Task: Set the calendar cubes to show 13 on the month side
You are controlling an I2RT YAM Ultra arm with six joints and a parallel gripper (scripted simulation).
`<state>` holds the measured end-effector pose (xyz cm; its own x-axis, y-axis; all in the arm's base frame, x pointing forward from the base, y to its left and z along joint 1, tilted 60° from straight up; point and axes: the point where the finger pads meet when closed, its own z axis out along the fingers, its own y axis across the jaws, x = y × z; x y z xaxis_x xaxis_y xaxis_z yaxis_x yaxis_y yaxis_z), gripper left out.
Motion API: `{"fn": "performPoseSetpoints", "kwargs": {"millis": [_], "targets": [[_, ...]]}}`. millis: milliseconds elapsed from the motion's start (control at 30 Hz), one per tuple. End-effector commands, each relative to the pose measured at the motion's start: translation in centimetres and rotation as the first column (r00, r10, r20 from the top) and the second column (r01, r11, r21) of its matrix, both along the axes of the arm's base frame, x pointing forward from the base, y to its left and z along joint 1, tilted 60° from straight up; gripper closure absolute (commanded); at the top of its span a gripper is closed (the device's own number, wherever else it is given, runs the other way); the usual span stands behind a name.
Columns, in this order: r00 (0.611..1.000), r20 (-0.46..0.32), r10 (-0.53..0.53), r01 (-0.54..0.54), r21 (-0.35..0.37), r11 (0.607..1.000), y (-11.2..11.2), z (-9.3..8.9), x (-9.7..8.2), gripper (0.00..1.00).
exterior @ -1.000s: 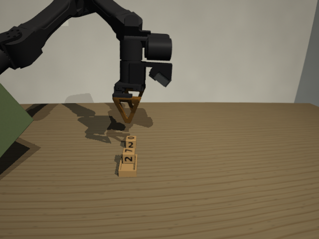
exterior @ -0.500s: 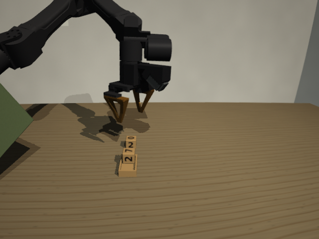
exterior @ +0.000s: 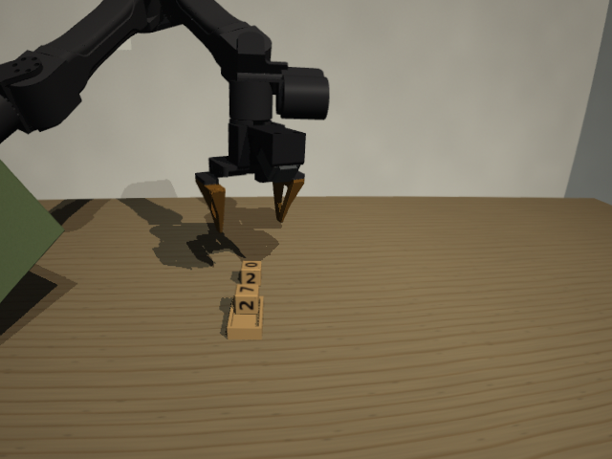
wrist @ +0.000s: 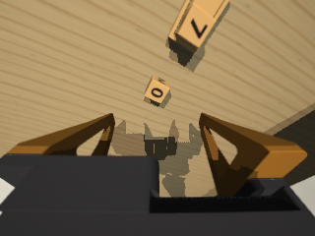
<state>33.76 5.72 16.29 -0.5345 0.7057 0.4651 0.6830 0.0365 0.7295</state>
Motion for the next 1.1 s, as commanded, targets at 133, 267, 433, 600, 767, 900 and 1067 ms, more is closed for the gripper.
{"fn": "performPoseSetpoints", "kwargs": {"millis": [133, 267, 433, 600, 767, 900, 1067], "targets": [[0.978, -0.170, -0.120, 0.139, 0.102, 0.985, -0.21, 0.06, 0.16, 0.00], [0.935, -0.304, -0.185, 0.243, 0.167, 0.955, -0.12, 0.01, 0.20, 0.00], [0.913, -0.352, -0.204, 0.282, 0.186, 0.941, -0.09, -0.01, 0.22, 0.00], [0.913, -0.352, -0.204, 0.282, 0.186, 0.941, -0.09, -0.01, 0.22, 0.55], [0.913, -0.352, -0.204, 0.282, 0.186, 0.941, -0.09, -0.01, 0.22, 0.55], [0.913, -0.352, -0.204, 0.282, 0.186, 0.941, -0.09, -0.01, 0.22, 0.55], [0.913, -0.352, -0.204, 0.282, 0.186, 0.941, -0.09, -0.01, 0.22, 0.55]]}}
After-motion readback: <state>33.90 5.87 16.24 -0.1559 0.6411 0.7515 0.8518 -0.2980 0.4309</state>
